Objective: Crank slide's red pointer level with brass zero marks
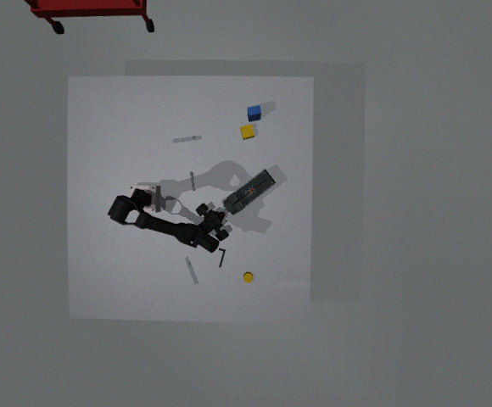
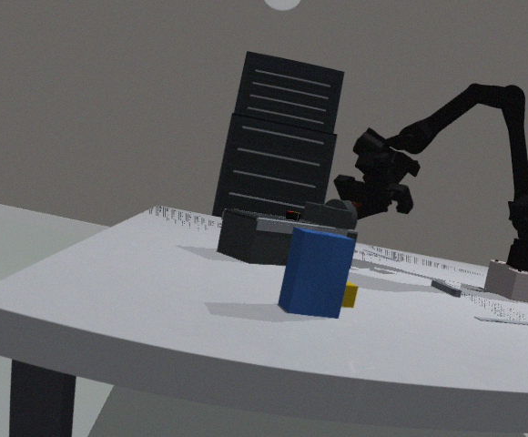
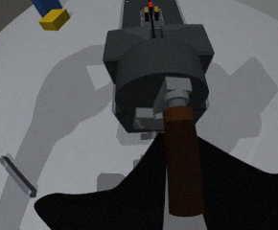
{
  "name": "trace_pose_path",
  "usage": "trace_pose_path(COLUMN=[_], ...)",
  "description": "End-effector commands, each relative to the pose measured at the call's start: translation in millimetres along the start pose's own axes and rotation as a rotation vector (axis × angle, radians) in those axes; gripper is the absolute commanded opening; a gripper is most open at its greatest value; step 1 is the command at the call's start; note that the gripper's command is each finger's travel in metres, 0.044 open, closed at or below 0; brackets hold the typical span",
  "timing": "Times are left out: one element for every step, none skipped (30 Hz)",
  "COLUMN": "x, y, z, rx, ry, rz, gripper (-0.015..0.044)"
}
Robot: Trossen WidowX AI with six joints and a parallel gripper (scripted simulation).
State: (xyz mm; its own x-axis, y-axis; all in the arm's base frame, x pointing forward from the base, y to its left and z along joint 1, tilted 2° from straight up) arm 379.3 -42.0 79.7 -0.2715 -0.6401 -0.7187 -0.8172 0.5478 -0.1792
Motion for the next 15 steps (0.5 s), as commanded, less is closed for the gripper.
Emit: trace_pose_path(x=[3.5, 4.0, 4.4, 4.9, 5.4, 6.0, 6.5, 7.0, 7.6, 8.1, 8.7, 9.2, 9.8, 10.4, 11.1], y=[-8.5, -9.1, -9.6, -10.2, -10.7, -11.3, -11.8, -12.3, -12.7, -13.2, -13.7, -14.1, -14.6, -15.0, -15.5], z=[1.2, 1.5, 1.8, 2.1, 2.4, 2.8, 3.1, 3.5, 3.9, 4.3, 4.7, 5.1, 5.6, 6.1, 6.5], rx=[0.013, 0.013, 0.013, 0.013, 0.013, 0.013, 0.013, 0.013, 0.013, 0.013, 0.013, 0.013, 0.013, 0.013, 0.013], ry=[0.005, 0.005, 0.005, 0.005, 0.005, 0.005, 0.005, 0.005, 0.005, 0.005, 0.005, 0.005, 0.005, 0.005, 0.005], rz=[-0.006, -0.006, -0.006, -0.006, -0.006, -0.006, -0.006, -0.006, -0.007, -0.007, -0.007, -0.007, -0.007, -0.007, -0.007], gripper=[0.0000, 0.0000, 0.0000, 0.0000, 0.0000, 0.0000, 0.0000, 0.0000, 0.0000, 0.0000, 0.0000, 0.0000, 0.0000, 0.0000, 0.0000])
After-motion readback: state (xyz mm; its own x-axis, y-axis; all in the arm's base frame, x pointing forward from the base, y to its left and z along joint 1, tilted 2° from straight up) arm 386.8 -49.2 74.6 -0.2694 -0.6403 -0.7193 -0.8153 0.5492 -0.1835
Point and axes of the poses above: the point midway between the two fingers, 35 mm back from their tips, its own z axis out along the fingers, its own y axis across the jaws, x = y × z, the point moved 2 cm from there along -z, back along the fingers, and after that the axes turned 15 degrees about -z, right-handed, at the moved point
